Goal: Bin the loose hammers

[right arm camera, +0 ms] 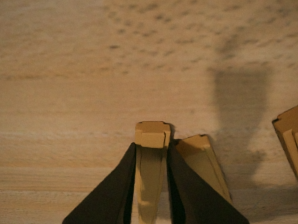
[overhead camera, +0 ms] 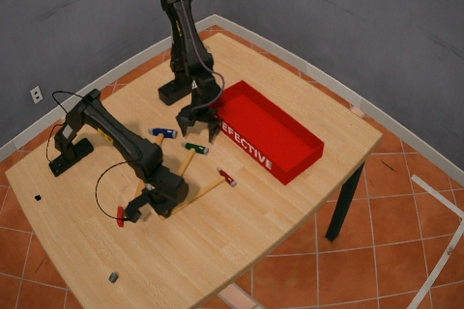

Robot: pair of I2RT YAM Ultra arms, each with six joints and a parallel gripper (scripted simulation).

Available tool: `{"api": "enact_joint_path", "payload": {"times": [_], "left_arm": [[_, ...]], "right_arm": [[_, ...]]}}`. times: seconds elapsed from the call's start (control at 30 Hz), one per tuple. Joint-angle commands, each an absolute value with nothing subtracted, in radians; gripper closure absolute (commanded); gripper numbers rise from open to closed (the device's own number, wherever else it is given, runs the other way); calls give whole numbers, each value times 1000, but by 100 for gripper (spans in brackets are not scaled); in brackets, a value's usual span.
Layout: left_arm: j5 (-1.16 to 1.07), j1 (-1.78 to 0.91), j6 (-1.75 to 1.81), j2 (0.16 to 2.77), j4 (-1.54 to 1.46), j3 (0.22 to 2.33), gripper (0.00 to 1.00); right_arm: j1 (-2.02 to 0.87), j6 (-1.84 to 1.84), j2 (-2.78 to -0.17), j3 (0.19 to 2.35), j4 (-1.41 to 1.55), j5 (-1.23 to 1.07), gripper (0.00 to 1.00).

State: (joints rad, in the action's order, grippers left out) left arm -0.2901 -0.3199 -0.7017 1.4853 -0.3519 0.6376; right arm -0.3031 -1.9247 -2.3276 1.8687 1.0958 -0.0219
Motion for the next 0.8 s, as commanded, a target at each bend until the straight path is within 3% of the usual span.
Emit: {"api": "enact_joint_path", "payload": {"times": [0.0, 0.1, 0.13, 0.47, 0.77], "left_arm": [[-279, -307, -683, 1463, -322, 649, 23], [-207, -305, -618, 1486, -300, 691, 57], [-180, -311, -591, 1493, -291, 711, 63], [-16, -324, -309, 1733, -368, 1018, 63], [33, -341, -41, 2021, -746, 1420, 63]], "right_arm": [[-291, -1919, -2309, 1847, 1100, -1, 82], [-291, -1919, -2309, 1847, 1100, -1, 82], [-291, -1919, -2309, 1847, 1100, -1, 82], [-291, -1919, -2309, 1847, 1100, -1, 82], [-291, -1919, -2309, 1847, 1100, -1, 82]]}}
